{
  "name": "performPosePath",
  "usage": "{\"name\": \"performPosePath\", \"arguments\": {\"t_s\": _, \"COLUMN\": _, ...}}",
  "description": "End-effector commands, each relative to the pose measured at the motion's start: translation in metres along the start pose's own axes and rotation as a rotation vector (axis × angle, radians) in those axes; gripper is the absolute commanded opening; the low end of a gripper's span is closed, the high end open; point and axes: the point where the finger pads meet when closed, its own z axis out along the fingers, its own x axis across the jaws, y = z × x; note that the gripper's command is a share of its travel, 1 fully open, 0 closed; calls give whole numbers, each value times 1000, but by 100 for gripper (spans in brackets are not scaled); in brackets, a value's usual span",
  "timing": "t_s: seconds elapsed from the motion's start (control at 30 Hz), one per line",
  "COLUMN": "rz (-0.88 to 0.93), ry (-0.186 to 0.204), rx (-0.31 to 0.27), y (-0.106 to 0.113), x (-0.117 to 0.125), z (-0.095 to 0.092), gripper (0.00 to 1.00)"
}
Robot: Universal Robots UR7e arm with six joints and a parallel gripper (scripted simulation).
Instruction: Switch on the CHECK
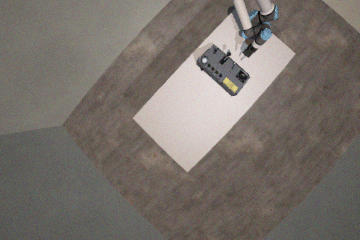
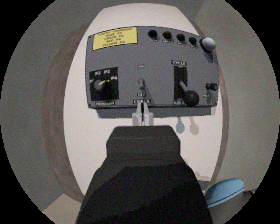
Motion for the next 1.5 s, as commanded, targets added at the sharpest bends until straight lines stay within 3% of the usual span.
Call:
{"name": "performPosePath", "arguments": {"t_s": 0.0, "rz": 0, "ry": 0, "rx": 0, "y": 0, "x": 0, "z": 14, "gripper": 0}}
{"name": "performPosePath", "arguments": {"t_s": 0.77, "rz": 0, "ry": 0, "rx": 0, "y": 0, "x": -1, "z": 64, "gripper": 0}}
{"name": "performPosePath", "arguments": {"t_s": 1.47, "rz": 0, "ry": 0, "rx": 0, "y": 0, "x": -1, "z": 76, "gripper": 0}}
